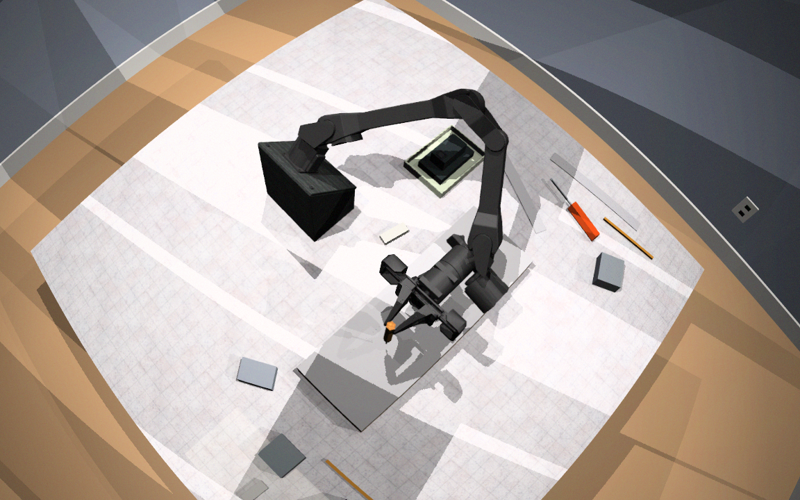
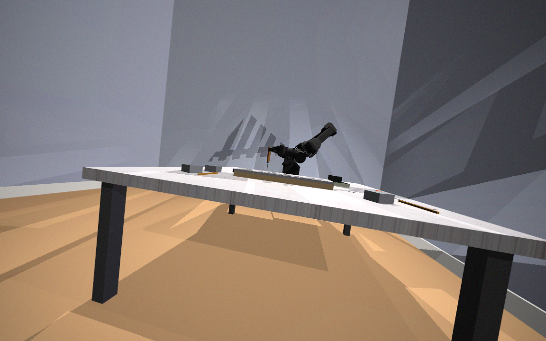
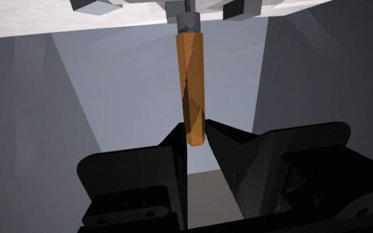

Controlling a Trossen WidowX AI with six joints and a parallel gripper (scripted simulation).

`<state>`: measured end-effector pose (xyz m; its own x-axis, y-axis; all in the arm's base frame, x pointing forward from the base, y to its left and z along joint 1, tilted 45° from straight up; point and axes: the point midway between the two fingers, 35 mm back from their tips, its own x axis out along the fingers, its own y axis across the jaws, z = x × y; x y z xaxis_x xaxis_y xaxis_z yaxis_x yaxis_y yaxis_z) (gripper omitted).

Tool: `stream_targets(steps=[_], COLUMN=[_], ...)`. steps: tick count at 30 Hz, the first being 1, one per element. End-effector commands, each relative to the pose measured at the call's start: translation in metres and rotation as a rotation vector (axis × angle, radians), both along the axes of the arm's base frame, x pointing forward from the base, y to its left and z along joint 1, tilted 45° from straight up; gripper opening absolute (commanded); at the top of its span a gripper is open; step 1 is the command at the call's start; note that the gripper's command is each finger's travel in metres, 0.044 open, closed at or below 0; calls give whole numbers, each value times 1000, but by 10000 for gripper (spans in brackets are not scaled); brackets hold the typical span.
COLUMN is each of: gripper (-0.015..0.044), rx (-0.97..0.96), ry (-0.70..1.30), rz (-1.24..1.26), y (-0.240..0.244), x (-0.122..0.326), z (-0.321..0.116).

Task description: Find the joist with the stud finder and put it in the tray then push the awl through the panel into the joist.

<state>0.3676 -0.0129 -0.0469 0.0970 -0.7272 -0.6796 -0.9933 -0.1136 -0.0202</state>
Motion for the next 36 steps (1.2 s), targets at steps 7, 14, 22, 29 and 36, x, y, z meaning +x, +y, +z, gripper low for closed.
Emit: stream_targets(steps=[7,14,22,29,36], gripper=[0,0,0,0,0], rx=[0,0,-1,-1,-5], ry=[2,3,3,3,4], rz=[-4,-4,-4,-4,1], y=[12,20,21,21,21], x=[-2,-3,-3,-3,-3], z=[-13,-22,-23,-23,-22])
